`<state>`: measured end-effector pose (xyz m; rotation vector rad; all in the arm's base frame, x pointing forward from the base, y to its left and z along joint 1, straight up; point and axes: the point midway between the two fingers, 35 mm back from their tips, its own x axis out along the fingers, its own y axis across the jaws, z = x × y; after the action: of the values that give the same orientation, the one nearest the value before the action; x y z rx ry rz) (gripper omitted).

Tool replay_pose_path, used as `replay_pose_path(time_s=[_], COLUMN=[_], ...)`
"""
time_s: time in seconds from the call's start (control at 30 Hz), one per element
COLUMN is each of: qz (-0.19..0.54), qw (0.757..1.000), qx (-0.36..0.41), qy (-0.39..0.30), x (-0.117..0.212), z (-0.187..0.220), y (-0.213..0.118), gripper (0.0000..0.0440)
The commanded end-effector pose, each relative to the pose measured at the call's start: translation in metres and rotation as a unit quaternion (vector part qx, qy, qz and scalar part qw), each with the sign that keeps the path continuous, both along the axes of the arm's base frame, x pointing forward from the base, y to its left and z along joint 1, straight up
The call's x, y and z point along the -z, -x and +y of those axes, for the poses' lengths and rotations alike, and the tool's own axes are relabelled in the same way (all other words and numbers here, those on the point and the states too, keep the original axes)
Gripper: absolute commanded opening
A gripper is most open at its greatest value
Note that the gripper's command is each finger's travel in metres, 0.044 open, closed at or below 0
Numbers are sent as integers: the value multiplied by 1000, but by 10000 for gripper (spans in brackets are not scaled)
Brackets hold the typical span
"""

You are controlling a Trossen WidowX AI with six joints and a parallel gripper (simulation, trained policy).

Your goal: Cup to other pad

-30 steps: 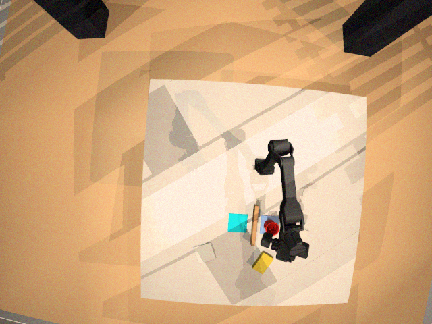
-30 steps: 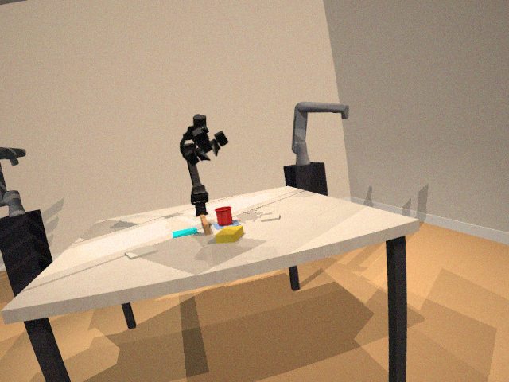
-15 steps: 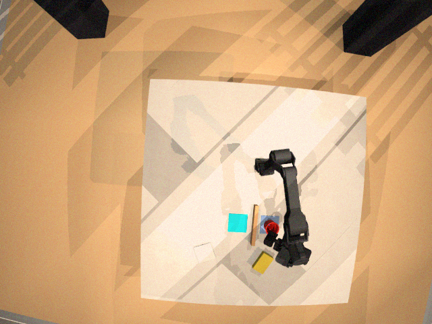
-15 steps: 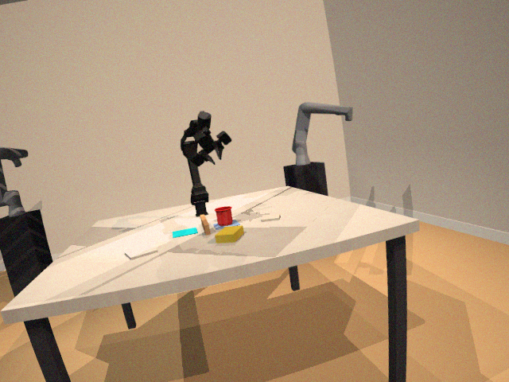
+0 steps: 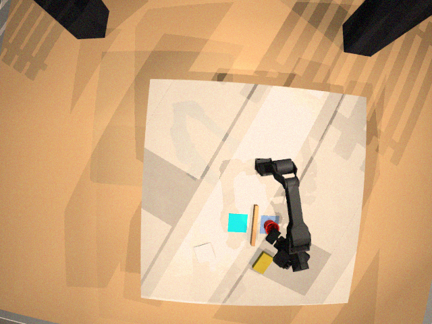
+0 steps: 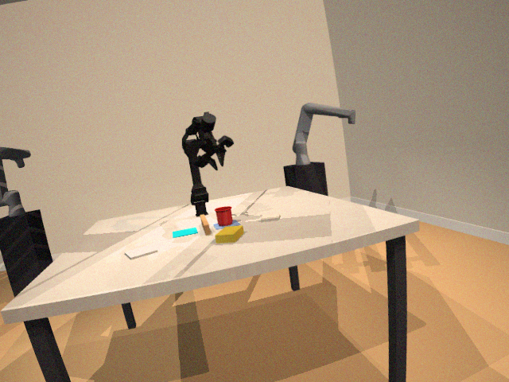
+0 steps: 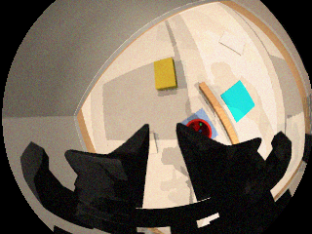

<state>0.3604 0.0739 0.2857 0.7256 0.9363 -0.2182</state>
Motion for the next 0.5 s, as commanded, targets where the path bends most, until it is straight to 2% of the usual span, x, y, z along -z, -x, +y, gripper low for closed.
replay_pose_path(time_s=[0.0, 0.27, 0.47], qz=[33, 95, 141], qw=[999, 995, 988], qx=[15, 41, 56], qy=[-7, -6, 3], x=[8, 25, 40], z=[1, -2, -6], y=[0, 3, 6], gripper=[130, 118, 124])
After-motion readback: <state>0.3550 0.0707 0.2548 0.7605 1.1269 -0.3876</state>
